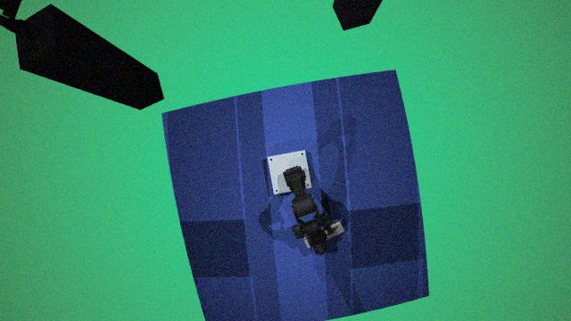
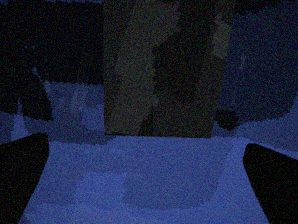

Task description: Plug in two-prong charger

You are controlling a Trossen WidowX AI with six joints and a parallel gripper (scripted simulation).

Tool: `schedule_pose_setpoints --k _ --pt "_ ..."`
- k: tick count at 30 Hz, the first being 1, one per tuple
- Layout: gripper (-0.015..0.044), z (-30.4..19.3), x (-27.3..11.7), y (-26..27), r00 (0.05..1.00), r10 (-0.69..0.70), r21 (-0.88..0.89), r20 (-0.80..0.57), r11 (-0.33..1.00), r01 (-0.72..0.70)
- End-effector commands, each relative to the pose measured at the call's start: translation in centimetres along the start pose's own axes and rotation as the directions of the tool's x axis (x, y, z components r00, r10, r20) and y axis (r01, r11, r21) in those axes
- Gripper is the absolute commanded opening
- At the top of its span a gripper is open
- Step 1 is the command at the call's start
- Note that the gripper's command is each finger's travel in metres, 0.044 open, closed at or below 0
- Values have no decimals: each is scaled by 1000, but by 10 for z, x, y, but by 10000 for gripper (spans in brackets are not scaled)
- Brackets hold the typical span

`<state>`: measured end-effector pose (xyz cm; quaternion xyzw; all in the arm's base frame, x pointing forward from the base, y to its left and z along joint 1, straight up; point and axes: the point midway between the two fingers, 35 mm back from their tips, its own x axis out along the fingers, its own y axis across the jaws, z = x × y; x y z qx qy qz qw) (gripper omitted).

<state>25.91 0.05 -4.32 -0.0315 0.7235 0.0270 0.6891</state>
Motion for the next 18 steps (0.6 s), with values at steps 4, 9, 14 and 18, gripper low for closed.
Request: schedule_pose_setpoints --k 4,9,14,18 --pt "440 -8 1 0 1000 3 -5 2 1000 -3" --pt "440 -14 1 0 1000 3 -5 2 1000 -3" --pt "440 -20 2 0 1000 3 -5 2 1000 -3" --pt "440 -17 -2 0 999 2 1 33 1000 -2"
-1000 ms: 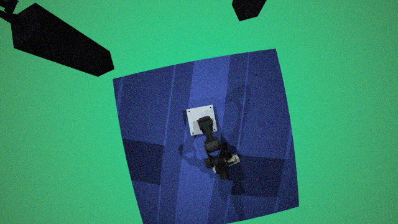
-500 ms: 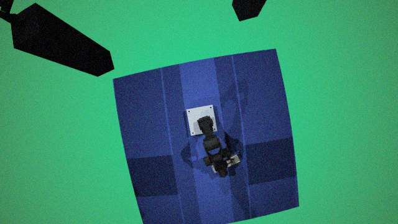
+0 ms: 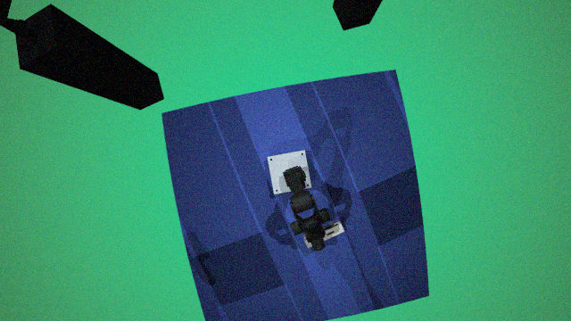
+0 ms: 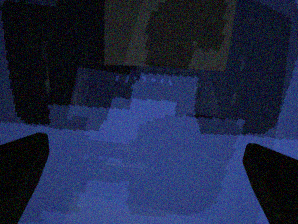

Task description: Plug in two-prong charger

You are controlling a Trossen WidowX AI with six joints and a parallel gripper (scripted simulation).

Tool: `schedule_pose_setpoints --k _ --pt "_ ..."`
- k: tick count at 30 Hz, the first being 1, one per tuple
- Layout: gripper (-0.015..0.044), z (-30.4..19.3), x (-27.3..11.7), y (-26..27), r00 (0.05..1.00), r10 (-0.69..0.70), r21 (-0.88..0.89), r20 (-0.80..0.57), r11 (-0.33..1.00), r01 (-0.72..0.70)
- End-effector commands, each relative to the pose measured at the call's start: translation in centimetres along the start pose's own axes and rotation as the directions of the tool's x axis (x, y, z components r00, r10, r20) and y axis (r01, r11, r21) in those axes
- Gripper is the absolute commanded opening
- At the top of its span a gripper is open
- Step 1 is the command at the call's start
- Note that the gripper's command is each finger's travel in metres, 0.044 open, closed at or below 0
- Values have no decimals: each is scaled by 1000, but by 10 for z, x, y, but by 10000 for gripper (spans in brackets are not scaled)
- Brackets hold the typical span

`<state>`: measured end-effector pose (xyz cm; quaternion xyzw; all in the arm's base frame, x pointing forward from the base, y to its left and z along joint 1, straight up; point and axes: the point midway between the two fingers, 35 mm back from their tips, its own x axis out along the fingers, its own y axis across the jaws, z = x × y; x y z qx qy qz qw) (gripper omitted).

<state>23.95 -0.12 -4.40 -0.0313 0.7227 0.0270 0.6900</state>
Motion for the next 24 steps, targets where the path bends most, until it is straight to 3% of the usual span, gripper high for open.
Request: schedule_pose_setpoints --k 1,11,24 --pt "440 4 -10 0 997 3 1 72 1000 -3" --pt "440 15 -74 0 843 6 -6 538 1000 -3" --pt "440 15 -78 0 825 6 -8 566 1000 -2"
